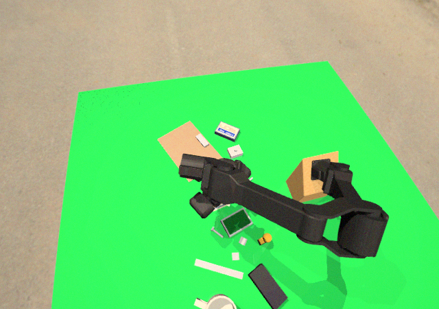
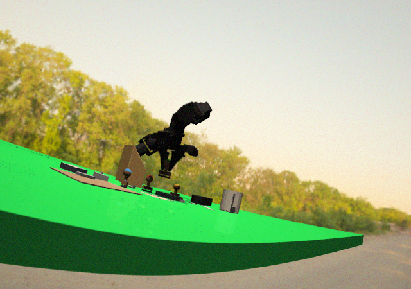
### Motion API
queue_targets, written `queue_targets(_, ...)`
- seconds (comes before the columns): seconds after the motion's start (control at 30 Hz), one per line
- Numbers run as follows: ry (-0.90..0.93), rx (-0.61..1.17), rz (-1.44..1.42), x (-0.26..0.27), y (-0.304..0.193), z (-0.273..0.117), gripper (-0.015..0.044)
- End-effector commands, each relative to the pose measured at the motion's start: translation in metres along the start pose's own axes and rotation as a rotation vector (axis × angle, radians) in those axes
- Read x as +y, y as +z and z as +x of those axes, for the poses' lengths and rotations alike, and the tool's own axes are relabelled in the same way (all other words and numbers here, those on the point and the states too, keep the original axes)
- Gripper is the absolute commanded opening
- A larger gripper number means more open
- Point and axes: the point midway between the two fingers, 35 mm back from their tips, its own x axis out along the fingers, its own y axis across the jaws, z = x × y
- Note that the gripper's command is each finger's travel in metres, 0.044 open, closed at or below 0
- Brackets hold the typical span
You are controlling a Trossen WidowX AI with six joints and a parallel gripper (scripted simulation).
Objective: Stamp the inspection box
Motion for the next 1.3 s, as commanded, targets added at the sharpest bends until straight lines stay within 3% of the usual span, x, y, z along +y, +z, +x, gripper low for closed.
queue_targets(0.0, -0.004, -0.001, 0.131, -0.002, 0.011, 0.000, 0.0000)
queue_targets(0.3, -0.003, -0.002, 0.419, -0.008, 0.034, 0.001, 0.0000)
queue_targets(1.27, -0.005, -0.005, 0.426, -0.007, 0.036, 0.019, 0.0000)
